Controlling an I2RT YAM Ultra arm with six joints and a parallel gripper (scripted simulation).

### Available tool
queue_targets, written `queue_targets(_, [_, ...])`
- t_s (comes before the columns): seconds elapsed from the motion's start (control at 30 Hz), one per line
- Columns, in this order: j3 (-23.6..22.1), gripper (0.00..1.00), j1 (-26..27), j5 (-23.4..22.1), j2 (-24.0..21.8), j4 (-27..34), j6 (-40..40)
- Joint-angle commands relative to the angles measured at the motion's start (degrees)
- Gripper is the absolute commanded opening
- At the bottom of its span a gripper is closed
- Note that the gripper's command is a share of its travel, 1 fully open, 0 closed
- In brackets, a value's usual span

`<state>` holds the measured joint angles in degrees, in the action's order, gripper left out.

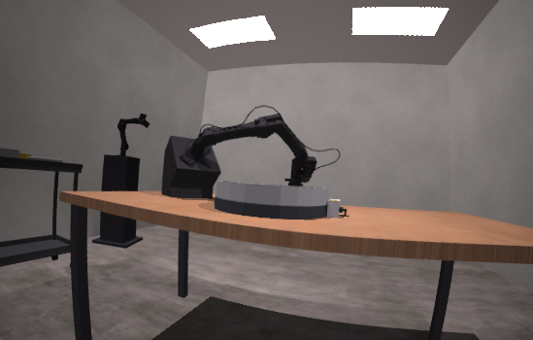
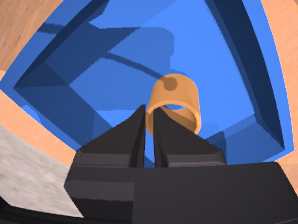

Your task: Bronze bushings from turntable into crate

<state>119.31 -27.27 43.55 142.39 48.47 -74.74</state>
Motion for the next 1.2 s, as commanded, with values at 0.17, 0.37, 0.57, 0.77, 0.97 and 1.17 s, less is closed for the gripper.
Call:
queue_targets(0.17, [1.97,0.00,-1.77,0.21,-2.04,1.01,0.04])
queue_targets(0.37, [1.97,0.16,-1.77,0.21,-2.05,1.02,0.04])
queue_targets(0.57, [1.97,0.16,-1.77,0.21,-2.05,1.02,0.04])
queue_targets(0.77, [1.97,0.16,-1.77,0.21,-2.05,1.02,0.04])
queue_targets(0.97, [1.97,0.16,-1.77,0.21,-2.05,1.02,0.04])
queue_targets(1.17, [1.97,0.16,-1.77,0.21,-2.05,1.02,0.04])
